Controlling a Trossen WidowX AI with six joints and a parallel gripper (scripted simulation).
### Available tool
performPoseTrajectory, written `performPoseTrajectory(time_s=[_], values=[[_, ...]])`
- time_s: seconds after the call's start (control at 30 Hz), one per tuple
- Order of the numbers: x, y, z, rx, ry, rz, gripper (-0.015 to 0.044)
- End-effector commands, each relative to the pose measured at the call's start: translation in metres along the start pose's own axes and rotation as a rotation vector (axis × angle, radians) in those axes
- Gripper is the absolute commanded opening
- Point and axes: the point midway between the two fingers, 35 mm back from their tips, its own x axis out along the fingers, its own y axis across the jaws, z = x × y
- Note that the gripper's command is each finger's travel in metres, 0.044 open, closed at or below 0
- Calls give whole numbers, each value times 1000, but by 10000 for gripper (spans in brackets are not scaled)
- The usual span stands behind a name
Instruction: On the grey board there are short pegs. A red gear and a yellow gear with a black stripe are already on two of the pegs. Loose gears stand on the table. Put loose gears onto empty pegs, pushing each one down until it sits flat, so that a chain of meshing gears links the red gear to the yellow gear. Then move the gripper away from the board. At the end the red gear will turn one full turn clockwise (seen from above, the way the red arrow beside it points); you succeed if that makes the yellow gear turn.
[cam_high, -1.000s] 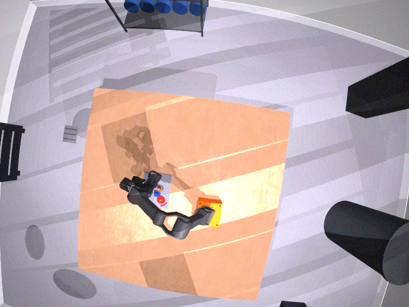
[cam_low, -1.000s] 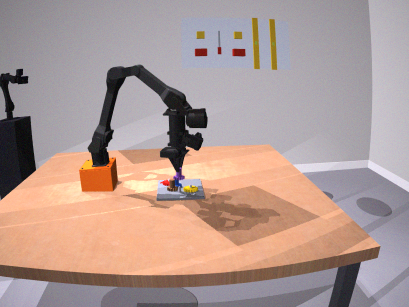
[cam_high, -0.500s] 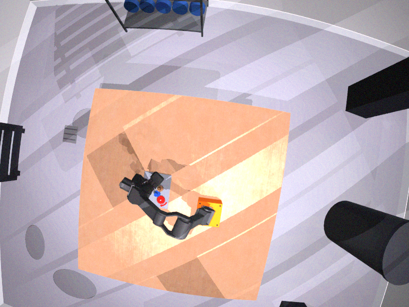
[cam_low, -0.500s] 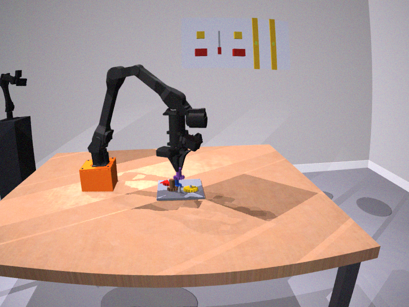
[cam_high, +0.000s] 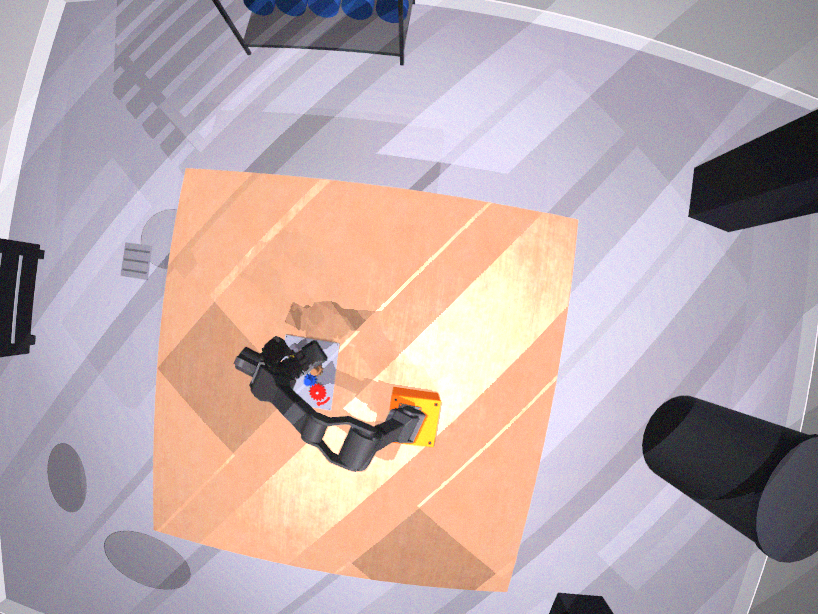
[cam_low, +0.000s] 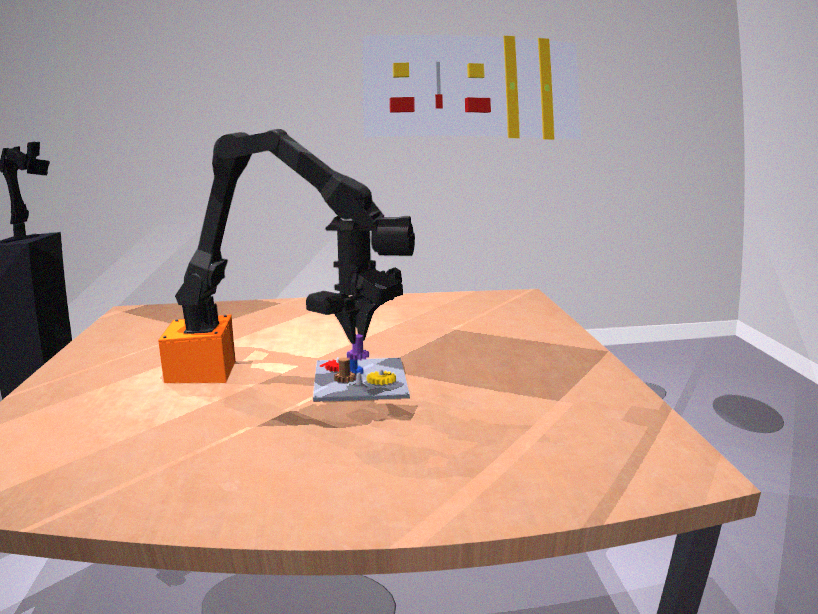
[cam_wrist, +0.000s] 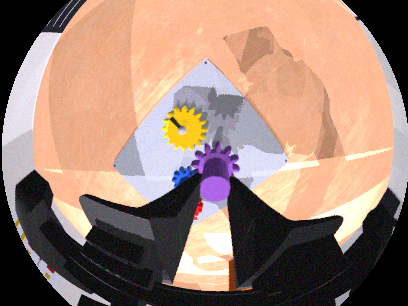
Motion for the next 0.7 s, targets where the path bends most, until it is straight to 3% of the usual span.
performPoseTrajectory(time_s=[0.0, 0.67], values=[[1, 0, 0, 16, -2, -4, 0], [26, -1, 1, -123, -2, -4, 0]])
